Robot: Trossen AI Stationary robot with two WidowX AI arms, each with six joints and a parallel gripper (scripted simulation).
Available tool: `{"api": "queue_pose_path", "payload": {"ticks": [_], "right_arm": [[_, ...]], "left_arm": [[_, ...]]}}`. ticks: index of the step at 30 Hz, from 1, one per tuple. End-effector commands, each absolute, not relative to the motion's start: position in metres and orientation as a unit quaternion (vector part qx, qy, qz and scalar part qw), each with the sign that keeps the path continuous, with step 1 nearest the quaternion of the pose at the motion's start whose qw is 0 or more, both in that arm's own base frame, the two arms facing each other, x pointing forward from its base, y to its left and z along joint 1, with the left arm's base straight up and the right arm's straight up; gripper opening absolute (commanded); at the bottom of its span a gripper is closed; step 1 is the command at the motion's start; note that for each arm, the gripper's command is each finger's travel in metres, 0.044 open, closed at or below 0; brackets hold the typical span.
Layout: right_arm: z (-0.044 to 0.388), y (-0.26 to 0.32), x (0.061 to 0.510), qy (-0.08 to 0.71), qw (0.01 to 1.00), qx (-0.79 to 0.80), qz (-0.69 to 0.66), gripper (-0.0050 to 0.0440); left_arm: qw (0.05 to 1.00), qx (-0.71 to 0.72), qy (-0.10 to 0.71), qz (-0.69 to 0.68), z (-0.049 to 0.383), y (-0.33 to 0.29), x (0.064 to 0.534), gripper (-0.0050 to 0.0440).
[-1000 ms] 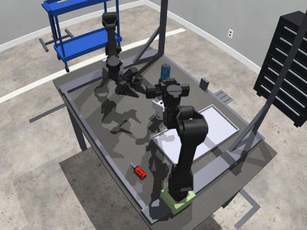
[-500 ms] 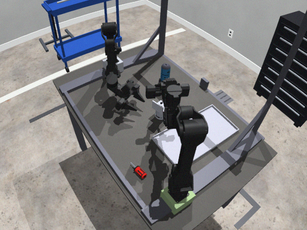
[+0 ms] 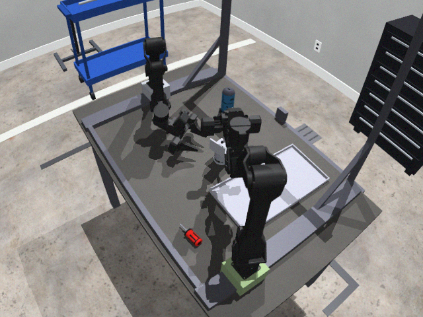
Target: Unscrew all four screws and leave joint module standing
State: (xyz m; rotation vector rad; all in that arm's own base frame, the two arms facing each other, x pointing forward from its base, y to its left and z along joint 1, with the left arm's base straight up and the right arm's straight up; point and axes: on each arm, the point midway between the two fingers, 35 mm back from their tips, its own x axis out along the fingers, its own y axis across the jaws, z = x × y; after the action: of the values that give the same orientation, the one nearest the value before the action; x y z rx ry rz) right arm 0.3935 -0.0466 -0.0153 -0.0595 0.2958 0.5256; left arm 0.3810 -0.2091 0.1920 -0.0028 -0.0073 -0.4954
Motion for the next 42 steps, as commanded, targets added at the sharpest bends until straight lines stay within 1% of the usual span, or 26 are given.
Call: {"api": "queue_pose_path", "payload": {"ticks": [1,6,8,16,25,28,29,30,36,40,42], "right_arm": [[-0.008,-0.044,0.406,0.128,0.956,-0.041,0.26,0.0385],[-0.016,-0.028,0.431,0.127,0.956,-0.04,0.26,0.0385],[-0.016,-0.028,0.431,0.127,0.956,-0.04,0.26,0.0385],[-0.027,-0.008,0.468,0.127,0.956,-0.039,0.26,0.0385],[-0.029,-0.003,0.477,0.127,0.956,-0.039,0.26,0.0385],[-0.03,-0.004,0.477,0.126,0.956,-0.041,0.26,0.0313],[-0.029,-0.004,0.475,0.127,0.956,-0.04,0.261,0.0302],[-0.028,-0.004,0.475,0.125,0.956,-0.041,0.261,0.0302],[-0.025,-0.004,0.476,0.122,0.957,-0.042,0.26,0.0262],[-0.025,-0.004,0.475,0.122,0.957,-0.042,0.26,0.0235],[-0.025,-0.004,0.475,0.122,0.957,-0.042,0.26,0.0235]], "left_arm": [[0.969,-0.01,-0.041,-0.245,0.221,-0.21,0.383,0.0162],[0.969,-0.01,-0.041,-0.245,0.221,-0.21,0.383,0.0162],[0.969,-0.01,-0.041,-0.245,0.221,-0.21,0.383,0.0162],[0.969,-0.01,-0.041,-0.245,0.221,-0.21,0.383,0.0162],[0.969,-0.01,-0.041,-0.245,0.221,-0.21,0.383,0.0162],[0.969,-0.01,-0.041,-0.245,0.221,-0.21,0.383,0.0162],[0.969,-0.01,-0.041,-0.245,0.221,-0.21,0.383,0.0162],[0.969,-0.01,-0.041,-0.245,0.221,-0.21,0.383,0.0162],[0.968,-0.012,-0.047,-0.245,0.225,-0.21,0.386,0.0162],[0.968,-0.01,-0.042,-0.245,0.214,-0.209,0.398,0.0162],[0.968,-0.01,-0.042,-0.245,0.214,-0.209,0.398,0.0162]]}}
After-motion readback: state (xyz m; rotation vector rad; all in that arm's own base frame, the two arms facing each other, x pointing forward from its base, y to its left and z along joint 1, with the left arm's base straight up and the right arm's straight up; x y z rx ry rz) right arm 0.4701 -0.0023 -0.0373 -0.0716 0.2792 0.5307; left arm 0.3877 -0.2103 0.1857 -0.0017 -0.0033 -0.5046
